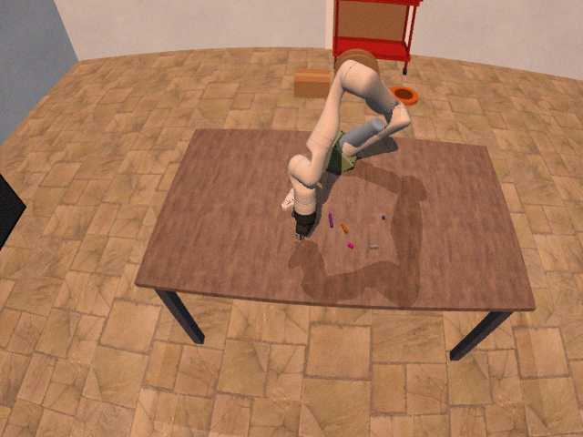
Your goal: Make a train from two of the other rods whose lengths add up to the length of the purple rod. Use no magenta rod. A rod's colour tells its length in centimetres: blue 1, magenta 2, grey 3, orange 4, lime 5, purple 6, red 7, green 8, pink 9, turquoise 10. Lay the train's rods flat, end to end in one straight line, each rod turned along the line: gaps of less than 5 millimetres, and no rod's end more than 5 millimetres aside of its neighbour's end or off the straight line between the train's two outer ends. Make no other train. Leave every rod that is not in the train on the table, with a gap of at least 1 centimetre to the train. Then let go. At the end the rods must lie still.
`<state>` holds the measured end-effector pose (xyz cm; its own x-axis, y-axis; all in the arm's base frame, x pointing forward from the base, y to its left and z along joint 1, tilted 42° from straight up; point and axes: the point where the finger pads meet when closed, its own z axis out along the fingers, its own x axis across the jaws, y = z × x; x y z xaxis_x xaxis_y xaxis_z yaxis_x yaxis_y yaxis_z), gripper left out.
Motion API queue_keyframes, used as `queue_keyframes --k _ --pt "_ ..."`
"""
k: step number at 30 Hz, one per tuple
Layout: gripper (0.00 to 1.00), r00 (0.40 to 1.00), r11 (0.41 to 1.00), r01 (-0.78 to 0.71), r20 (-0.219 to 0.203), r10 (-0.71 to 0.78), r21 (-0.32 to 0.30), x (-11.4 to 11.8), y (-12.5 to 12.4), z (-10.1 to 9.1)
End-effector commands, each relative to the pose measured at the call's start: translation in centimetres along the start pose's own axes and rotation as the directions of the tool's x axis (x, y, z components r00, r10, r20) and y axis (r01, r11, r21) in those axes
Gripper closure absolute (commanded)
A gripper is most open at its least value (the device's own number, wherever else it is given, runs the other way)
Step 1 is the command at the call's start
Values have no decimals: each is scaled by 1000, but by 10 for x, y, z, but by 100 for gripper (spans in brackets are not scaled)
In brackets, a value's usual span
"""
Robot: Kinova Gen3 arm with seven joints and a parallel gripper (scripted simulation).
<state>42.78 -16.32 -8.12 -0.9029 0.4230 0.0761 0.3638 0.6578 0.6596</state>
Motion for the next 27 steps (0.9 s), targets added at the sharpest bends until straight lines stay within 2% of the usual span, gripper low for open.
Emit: queue_keyframes --k 1,18,27 --pt "46 1000 1000 0 2 0 1 -1 0 -1" --pt "46 1000 1000 0 2 0 1 -1 0 0" --pt "46 1000 1000 0 2 0 1 -1 0 6"
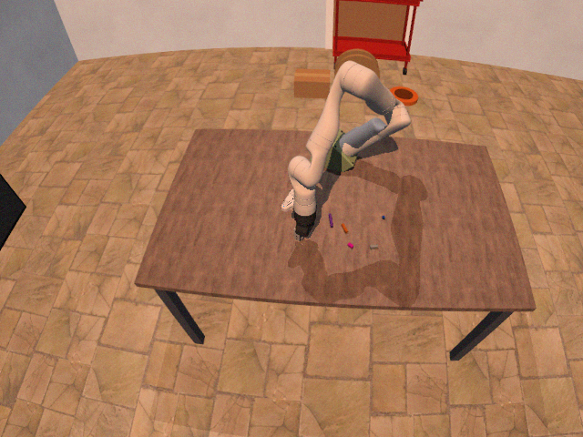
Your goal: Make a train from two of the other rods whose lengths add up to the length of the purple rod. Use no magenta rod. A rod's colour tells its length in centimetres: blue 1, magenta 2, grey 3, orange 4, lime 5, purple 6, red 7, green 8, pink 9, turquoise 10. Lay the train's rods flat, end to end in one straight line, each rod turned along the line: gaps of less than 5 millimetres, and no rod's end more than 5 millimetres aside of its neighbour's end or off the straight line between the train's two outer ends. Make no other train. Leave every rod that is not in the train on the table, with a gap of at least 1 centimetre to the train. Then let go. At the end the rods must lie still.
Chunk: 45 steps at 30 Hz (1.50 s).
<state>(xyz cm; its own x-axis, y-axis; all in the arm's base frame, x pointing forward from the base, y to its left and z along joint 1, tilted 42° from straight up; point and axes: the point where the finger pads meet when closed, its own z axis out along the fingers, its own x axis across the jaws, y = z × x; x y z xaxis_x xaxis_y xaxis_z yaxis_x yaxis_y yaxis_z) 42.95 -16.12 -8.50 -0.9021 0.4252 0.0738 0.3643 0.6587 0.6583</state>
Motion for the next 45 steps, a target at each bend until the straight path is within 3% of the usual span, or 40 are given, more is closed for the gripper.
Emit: queue_keyframes --k 1,45 --pt "46 1000 1000 0 -1 0 -1 0 0 3" --pt "46 1000 1000 0 -1 0 -1 0 0 12"
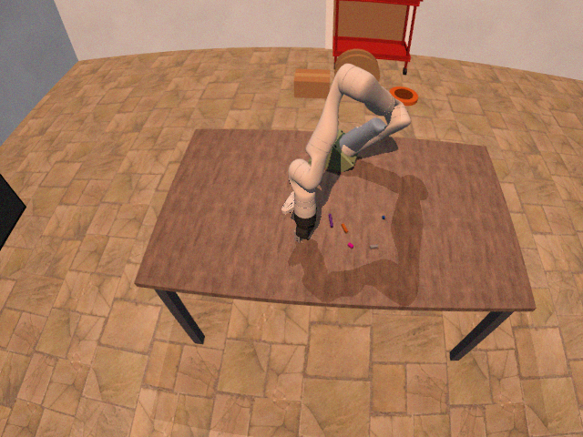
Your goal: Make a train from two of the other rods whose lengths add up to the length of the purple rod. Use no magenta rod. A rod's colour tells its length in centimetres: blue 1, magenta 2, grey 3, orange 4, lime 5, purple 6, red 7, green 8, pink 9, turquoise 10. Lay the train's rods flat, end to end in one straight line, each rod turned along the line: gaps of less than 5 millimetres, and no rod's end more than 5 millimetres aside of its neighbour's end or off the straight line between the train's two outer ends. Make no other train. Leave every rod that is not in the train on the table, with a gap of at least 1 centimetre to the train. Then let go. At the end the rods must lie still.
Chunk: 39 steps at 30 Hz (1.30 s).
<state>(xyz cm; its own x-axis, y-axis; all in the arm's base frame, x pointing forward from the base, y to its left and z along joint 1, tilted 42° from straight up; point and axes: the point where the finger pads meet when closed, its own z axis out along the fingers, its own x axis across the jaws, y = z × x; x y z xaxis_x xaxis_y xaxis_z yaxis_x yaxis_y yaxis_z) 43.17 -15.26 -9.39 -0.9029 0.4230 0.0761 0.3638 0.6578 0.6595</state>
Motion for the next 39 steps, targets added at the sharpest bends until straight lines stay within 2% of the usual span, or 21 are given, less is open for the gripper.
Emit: queue_keyframes --k 1,7,8,39 --pt "46 1000 1000 0 2 0 1 -1 0 -1" --pt "46 1000 1000 0 2 0 1 -1 0 -1" --pt "76 1000 1000 0 2 0 1 -1 0 -1" --pt "76 1000 1000 0 2 0 1 -1 0 -1"
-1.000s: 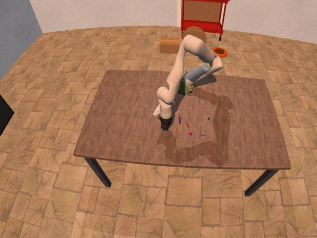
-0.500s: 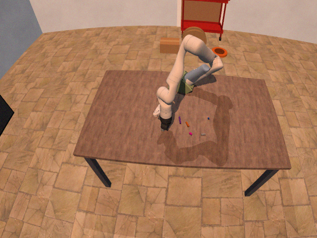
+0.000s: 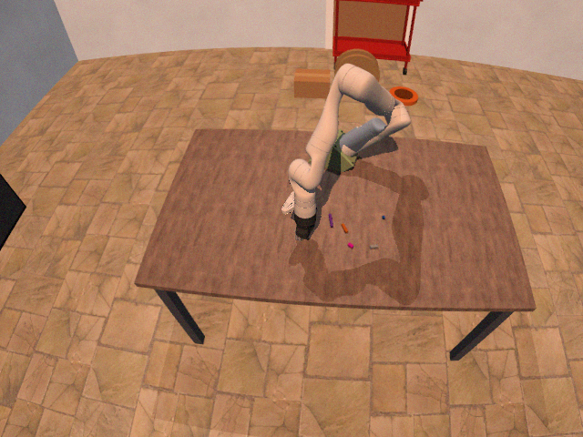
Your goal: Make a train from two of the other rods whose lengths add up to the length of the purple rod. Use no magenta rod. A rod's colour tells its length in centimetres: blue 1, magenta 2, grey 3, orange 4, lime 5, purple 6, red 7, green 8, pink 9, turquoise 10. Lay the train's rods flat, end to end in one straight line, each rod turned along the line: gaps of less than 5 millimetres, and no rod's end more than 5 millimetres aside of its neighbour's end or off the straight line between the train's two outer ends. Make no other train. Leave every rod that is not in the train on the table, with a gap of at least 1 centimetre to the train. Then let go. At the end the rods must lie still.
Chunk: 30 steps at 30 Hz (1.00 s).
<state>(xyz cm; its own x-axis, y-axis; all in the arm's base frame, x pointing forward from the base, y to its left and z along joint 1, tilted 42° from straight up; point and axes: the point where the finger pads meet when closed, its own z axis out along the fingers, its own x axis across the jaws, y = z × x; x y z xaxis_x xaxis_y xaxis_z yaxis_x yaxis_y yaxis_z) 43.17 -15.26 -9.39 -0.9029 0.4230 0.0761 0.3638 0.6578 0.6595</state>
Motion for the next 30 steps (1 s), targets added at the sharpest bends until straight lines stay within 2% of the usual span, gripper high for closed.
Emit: queue_keyframes --k 1,9,12,21,30 --pt "76 1000 1000 0 2 0 1 -1 0 -1" --pt "76 1000 1000 0 2 0 1 -1 0 -8" --pt "76 1000 1000 0 2 0 1 -1 0 -23" --pt "76 1000 1000 0 2 0 1 -1 0 -87" --pt "76 1000 1000 0 2 0 1 0 0 -101"
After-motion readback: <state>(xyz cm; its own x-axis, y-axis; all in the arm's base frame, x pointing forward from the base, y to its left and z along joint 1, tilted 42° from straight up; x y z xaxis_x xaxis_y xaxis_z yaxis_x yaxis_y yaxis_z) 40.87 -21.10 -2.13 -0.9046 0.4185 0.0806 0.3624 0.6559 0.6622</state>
